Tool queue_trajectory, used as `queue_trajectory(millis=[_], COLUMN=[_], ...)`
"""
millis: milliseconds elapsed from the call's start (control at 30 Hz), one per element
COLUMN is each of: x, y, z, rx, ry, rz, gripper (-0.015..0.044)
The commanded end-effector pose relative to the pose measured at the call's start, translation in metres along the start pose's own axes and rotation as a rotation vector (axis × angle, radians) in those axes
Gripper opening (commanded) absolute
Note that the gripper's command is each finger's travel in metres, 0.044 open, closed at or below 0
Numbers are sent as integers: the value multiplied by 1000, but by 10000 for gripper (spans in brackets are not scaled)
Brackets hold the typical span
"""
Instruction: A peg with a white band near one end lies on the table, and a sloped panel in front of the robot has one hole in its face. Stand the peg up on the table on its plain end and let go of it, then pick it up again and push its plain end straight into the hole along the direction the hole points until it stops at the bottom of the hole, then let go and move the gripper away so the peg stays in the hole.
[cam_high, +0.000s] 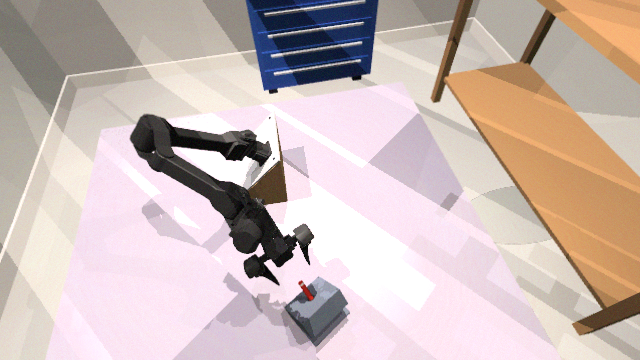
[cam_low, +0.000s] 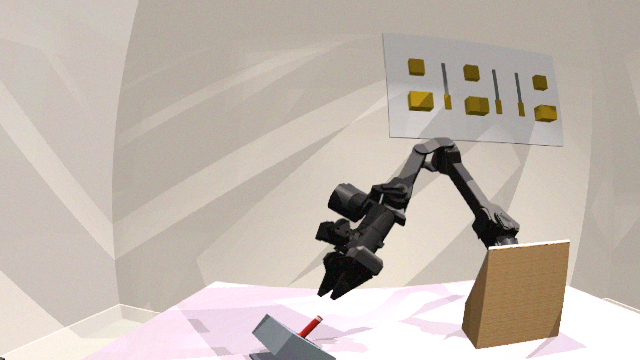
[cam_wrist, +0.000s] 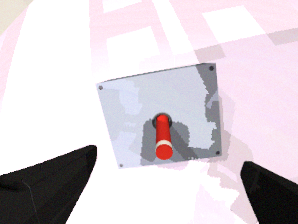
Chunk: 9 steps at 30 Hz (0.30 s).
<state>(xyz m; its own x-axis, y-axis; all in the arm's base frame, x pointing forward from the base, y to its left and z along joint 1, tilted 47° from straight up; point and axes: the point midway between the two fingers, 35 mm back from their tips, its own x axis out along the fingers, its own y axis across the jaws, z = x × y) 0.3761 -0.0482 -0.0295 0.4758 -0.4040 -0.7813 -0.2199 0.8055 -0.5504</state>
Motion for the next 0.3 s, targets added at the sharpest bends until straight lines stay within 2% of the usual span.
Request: queue_trajectory(millis=[0,267], x=[-6,-13], y=[0,0], z=[0,0], rx=[2,2], ry=[0,-1], rz=[-1,-1], gripper=[440,440])
